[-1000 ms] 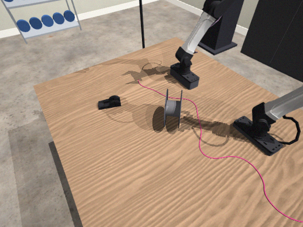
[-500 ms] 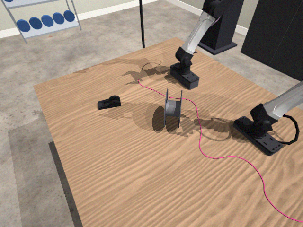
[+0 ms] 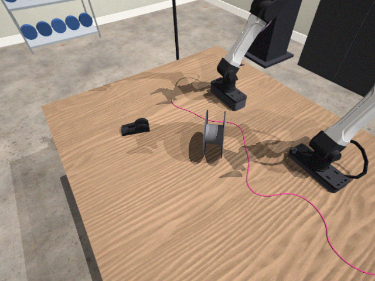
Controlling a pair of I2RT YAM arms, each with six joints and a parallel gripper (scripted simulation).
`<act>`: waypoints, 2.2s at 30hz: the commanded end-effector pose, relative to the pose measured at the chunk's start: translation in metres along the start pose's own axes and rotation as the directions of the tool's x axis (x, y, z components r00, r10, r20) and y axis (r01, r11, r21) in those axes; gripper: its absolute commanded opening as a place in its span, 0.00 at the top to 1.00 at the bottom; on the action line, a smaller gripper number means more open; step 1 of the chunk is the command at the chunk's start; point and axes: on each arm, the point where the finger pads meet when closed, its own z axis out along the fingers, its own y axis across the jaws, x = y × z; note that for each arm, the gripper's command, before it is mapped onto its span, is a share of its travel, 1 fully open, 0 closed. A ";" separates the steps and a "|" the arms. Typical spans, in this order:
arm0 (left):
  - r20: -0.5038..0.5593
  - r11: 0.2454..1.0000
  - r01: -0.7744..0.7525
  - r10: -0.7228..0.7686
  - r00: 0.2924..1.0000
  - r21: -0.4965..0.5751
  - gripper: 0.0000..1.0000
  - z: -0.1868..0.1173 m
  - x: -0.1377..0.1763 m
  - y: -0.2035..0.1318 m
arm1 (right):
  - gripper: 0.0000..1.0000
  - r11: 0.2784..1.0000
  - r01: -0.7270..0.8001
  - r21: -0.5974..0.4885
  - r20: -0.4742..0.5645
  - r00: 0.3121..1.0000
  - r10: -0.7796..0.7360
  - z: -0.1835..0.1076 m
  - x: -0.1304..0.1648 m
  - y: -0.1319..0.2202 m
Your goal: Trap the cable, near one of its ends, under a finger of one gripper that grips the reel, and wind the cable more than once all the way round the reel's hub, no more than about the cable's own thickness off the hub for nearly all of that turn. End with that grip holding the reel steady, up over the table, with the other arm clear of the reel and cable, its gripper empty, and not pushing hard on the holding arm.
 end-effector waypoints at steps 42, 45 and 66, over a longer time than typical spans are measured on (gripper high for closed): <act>-0.027 0.322 -0.029 0.012 1.000 -0.946 0.00 -0.109 0.001 0.140 | 0.00 0.996 0.012 -0.085 -0.011 1.000 -0.013 -0.003 0.002 0.013; -0.028 0.253 -0.030 0.012 1.000 -0.967 0.00 -0.119 0.001 0.143 | 0.00 0.996 0.012 -0.089 -0.011 1.000 -0.013 -0.003 0.002 0.013; -0.030 -0.048 -0.030 0.010 0.999 -0.998 0.00 -0.164 0.000 0.148 | 0.00 0.994 0.012 -0.111 -0.011 1.000 -0.013 -0.003 0.002 0.017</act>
